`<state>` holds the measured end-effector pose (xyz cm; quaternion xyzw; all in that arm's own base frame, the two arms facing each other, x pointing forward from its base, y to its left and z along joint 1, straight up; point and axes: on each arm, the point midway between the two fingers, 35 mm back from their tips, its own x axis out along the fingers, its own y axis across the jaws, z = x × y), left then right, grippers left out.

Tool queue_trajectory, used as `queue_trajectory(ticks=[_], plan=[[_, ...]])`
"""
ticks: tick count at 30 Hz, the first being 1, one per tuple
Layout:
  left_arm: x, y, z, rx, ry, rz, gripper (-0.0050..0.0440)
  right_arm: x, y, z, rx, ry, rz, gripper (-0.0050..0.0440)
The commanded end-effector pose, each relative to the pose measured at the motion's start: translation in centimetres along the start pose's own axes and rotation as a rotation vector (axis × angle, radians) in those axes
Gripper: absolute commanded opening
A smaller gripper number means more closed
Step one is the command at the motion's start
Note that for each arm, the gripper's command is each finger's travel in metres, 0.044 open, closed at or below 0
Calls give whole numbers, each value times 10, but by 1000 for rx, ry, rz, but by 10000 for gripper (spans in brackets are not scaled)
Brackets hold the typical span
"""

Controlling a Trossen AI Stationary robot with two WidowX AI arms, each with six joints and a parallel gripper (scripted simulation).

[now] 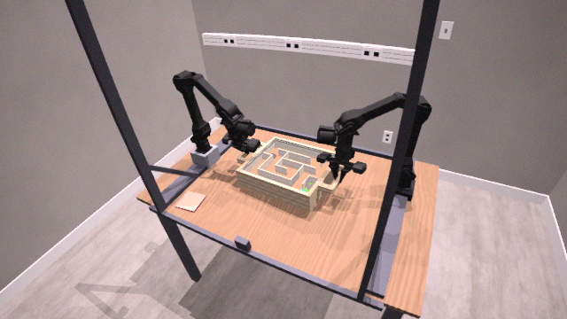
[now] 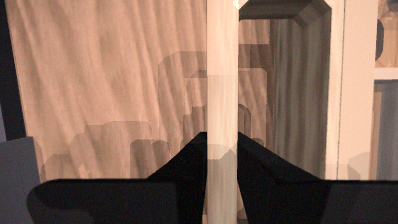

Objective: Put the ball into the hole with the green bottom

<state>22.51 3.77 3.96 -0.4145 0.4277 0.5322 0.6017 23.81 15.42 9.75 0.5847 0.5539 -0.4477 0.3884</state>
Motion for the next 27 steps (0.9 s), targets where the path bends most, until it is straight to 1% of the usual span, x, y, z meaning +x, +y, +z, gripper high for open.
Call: queue_trajectory(ticks=[1,6,8,9,11,17,18,20,21,22,23,24,27], plan=[[-8,-4,6,-21,-27,-49,-50,-14,2,-10,-14,33,7,-50],[-5,-1,6,-13,-22,-40,-50,-18,2,-12,-22,45,18,-50],[-12,-9,7,-22,-27,-55,-50,-15,2,-12,-21,42,28,-50],[-17,-10,8,-18,-30,-40,-50,-6,-4,-6,-19,28,28,-50],[-17,-11,8,-8,-31,-8,-50,-2,-5,-5,-23,23,45,-50],[-26,-14,13,11,-20,37,-50,6,-7,-2,-37,39,88,-50],[-24,-12,12,3,-22,27,-50,2,-5,-5,-37,42,86,-50],[-24,-12,12,3,-22,27,-50,2,-5,-5,-37,42,86,-50],[-29,-15,13,5,-20,52,-50,10,-8,-1,-42,39,101,-50],[-31,-16,13,17,-1,58,-50,12,-9,0,-44,46,108,-50],[-34,-18,13,13,-23,62,-50,14,-9,1,-45,32,120,-50],[-35,-18,14,15,-21,70,-50,15,-9,0,-48,36,128,-50],[-33,-13,15,15,-13,53,-50,7,-3,-4,-51,55,128,-50]])
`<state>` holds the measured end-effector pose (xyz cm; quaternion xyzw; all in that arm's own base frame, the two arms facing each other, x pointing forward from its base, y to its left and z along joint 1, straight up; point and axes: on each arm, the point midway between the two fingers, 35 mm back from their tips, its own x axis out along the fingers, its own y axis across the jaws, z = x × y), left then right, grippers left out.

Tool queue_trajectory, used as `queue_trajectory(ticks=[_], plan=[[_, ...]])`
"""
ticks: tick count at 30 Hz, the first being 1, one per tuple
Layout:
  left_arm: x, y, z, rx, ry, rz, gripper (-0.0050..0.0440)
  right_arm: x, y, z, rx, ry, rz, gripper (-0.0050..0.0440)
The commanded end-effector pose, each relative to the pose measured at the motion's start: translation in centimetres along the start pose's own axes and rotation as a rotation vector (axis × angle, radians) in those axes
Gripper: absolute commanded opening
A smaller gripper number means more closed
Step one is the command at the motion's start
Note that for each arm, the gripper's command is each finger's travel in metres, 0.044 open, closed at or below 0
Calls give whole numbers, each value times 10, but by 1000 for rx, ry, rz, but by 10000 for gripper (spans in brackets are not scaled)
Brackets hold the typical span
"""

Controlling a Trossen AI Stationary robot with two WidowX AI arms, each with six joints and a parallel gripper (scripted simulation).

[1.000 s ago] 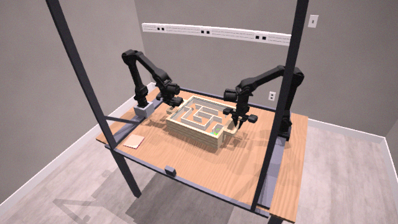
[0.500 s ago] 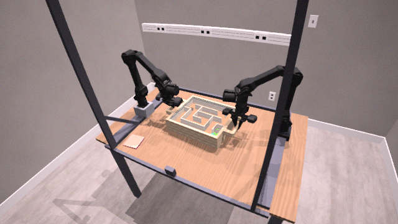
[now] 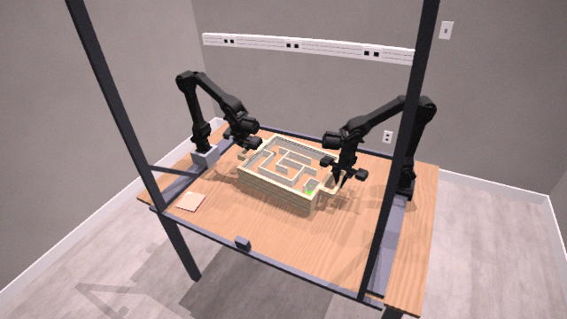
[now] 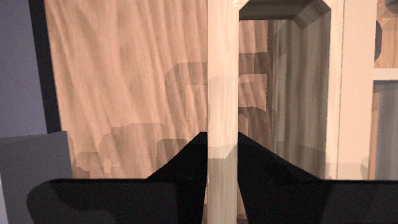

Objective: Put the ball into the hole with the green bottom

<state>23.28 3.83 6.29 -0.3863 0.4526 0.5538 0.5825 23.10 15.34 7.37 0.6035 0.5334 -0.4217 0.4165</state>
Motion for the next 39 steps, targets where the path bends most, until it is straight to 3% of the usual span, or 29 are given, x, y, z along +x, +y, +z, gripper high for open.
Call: queue_trajectory(ticks=[1,19,22,28,30,39], plan=[[-13,-5,8,-13,-13,-44,-50,-16,4,-13,-24,55,38,-50],[20,7,-4,-43,-26,-143,-50,-38,15,-19,23,31,-97,-50],[4,-3,2,-37,5,-131,-50,-28,4,-13,6,50,-63,-50],[2,-4,3,-22,27,-84,-50,-23,2,-11,3,73,-32,-50],[-3,-6,3,-27,-24,-71,-50,-19,1,-11,-2,29,-11,-50],[-11,-4,6,-18,-25,-31,-50,-13,2,-12,-17,38,34,-50]])
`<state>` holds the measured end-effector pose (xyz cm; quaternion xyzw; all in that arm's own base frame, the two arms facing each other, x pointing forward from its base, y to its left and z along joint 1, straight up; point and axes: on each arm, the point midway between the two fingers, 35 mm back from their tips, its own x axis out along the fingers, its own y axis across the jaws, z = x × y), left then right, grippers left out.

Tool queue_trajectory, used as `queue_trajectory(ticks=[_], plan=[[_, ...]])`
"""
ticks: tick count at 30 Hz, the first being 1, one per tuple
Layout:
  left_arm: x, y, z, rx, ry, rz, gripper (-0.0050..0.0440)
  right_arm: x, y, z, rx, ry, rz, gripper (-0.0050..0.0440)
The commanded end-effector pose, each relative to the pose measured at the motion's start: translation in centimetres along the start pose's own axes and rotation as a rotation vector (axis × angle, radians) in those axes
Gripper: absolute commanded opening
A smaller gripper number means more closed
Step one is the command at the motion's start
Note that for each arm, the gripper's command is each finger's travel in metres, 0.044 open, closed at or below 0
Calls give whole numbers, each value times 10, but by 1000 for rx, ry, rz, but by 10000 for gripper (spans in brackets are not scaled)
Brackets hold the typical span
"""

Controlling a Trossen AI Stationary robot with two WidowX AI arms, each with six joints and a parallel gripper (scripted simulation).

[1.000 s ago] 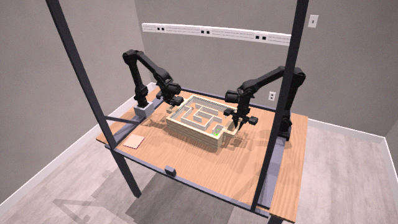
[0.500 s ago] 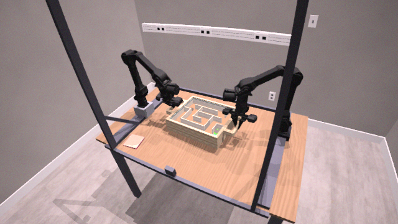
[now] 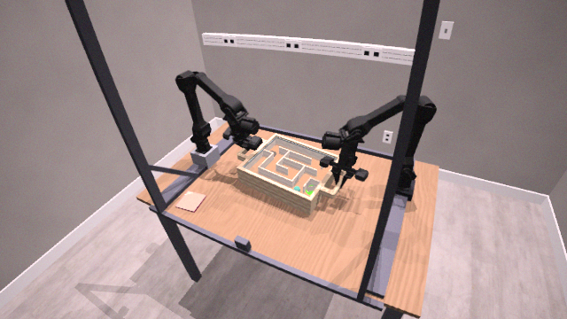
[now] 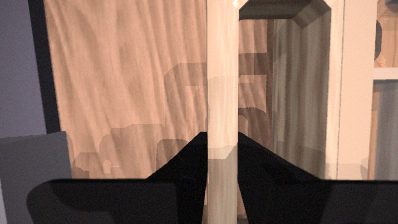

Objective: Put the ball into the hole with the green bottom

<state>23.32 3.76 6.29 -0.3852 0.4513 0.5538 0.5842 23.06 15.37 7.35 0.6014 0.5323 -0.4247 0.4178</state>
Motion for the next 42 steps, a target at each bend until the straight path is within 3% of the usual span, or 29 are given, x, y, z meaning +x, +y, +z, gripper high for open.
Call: queue_trajectory(ticks=[1,7,9,11,14,19,23,24,30,31,34,36,41,42], plan=[[-12,-4,8,-25,-21,-39,-50,-16,5,-14,-21,51,41,-50],[-6,1,2,-18,-47,-29,-50,-12,5,-13,-14,7,23,-50],[-12,-4,6,-20,-33,-43,-50,-16,5,-15,-20,40,39,-50],[0,4,3,-16,-30,-46,-50,-17,8,-13,-6,30,-1,-50],[-14,-5,9,-12,19,-41,-50,-10,1,-6,-14,67,29,-50],[0,3,5,-16,29,-52,-50,-24,8,-12,-10,92,13,-50],[-11,-4,9,-14,33,-53,-50,-13,1,-7,-17,87,15,-50],[2,4,5,-15,54,-61,-50,-26,9,-11,-8,113,6,-50],[9,6,0,-34,4,-94,-50,-29,11,-16,0,67,-44,-50],[-2,-1,5,-29,6,-75,-50,-21,5,-12,-3,68,-14,-50],[11,6,2,-36,3,-99,-50,-30,11,-15,8,65,-51,-50],[-2,-3,6,-29,6,-63,-50,-19,2,-10,-4,65,-13,-50],[12,6,-2,-40,-26,-105,-50,-29,11,-19,8,32,-61,-50],[1,-1,1,-33,-36,-82,-50,-22,7,-15,-1,20,-22,-50]])
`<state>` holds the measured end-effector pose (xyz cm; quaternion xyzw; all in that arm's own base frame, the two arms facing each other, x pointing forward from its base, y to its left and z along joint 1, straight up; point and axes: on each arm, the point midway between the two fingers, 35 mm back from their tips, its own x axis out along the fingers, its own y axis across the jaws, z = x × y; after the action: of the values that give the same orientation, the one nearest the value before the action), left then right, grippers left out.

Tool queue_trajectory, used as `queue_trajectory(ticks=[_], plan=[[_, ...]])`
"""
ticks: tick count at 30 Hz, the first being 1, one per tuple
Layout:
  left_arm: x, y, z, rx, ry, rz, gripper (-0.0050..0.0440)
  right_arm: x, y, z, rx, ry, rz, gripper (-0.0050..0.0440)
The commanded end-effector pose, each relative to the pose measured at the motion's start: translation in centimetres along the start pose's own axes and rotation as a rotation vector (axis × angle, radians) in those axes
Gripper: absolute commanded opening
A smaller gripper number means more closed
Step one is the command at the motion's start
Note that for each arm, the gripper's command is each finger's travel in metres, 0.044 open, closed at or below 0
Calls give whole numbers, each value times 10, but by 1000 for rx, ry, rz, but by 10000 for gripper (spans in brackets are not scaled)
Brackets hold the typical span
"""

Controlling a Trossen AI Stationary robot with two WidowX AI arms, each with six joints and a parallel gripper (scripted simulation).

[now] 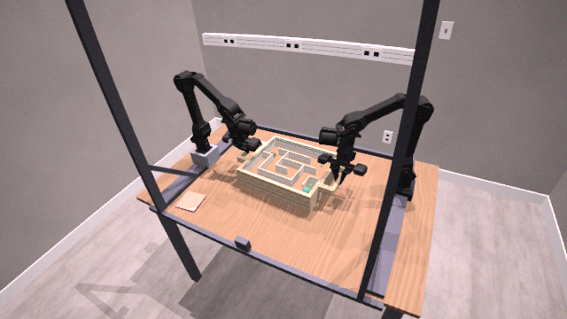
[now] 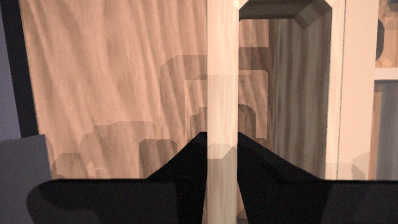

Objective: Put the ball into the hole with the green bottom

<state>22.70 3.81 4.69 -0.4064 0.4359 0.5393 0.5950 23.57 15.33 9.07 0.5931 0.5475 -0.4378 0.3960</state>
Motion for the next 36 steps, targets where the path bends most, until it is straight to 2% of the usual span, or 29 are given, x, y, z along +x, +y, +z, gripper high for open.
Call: queue_trajectory(ticks=[1,2,3,4,6,8,9,10,12,14,15,17,19,20,25,26,32,33,36], plan=[[-17,-10,6,-6,-53,-8,-50,-2,-3,-8,-24,-4,44,-50],[-11,-6,4,-15,-56,-35,-50,-6,2,-13,-18,-8,16,-50],[-6,-1,5,-8,-12,-36,-50,-14,3,-12,-19,40,18,-50],[-17,-10,9,-7,-1,-31,-50,-5,-3,-5,-21,41,33,-50],[-19,-10,10,1,2,0,-50,-1,-4,-4,-29,48,46,-50],[-8,-2,7,-5,-14,-24,-50,-15,3,-11,-22,51,34,-50],[-19,-10,10,-4,8,-22,-50,-4,-4,-6,-28,51,39,-50],[-18,-10,10,4,14,5,-50,-1,-5,-5,-28,55,49,-50],[-14,-6,7,-11,-14,-24,-50,-11,1,-12,-27,49,42,-50],[-14,-6,7,-11,-14,-24,-50,-11,1,-12,-27,49,42,-50],[-7,-1,4,-14,-34,-30,-50,-10,3,-13,-16,18,9,-50],[-13,-5,4,-12,-53,-25,-50,-6,2,-12,-20,-5,30,-50],[-7,-2,2,-14,-68,-32,-50,-8,3,-14,-16,-17,13,-50],[-14,-7,3,-14,-77,-31,-50,-7,2,-13,-21,-26,32,-50],[-22,-12,11,8,-7,18,-50,1,-4,-4,-32,40,68,-50],[-19,-8,8,-1,-34,-4,-50,1,-2,-8,-32,13,46,-50],[-20,-9,9,-10,-36,-9,-50,-3,0,-10,-35,21,58,-50],[-12,-3,7,1,-34,3,-50,-1,1,-10,-37,24,56,-50],[-9,-5,6,2,-32,-3,-50,12,-2,0,-17,4,19,-50]])
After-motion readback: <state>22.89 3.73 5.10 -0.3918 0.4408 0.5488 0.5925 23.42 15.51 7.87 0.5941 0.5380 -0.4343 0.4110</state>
